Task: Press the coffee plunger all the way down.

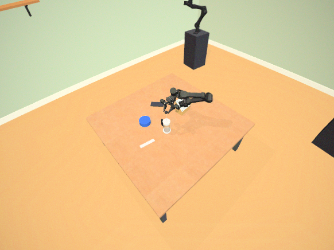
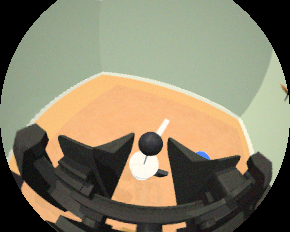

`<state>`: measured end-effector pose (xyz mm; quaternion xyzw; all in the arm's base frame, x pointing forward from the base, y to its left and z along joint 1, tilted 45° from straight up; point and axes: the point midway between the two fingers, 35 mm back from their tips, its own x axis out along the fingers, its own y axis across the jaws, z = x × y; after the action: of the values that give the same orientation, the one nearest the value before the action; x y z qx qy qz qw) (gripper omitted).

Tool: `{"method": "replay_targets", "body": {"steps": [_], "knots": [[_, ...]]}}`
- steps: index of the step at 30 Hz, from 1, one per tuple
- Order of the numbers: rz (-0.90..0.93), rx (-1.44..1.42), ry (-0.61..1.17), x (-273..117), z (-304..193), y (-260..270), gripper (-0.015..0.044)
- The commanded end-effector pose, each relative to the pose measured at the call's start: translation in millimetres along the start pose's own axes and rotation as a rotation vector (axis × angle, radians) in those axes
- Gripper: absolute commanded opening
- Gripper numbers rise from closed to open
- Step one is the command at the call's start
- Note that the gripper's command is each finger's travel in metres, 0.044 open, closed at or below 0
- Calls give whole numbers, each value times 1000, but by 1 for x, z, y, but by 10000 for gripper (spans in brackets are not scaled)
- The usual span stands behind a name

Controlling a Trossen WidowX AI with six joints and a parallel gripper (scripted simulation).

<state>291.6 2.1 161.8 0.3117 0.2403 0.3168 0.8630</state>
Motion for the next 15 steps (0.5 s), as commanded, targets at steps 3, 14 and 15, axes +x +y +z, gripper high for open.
{"method": "replay_targets", "body": {"steps": [3, 14, 15], "knots": [[-2, 2, -1, 0, 0, 0, 124], [-3, 1, 0, 2, -2, -1, 124], [-4, 1, 1, 3, -3, -1, 124]]}}
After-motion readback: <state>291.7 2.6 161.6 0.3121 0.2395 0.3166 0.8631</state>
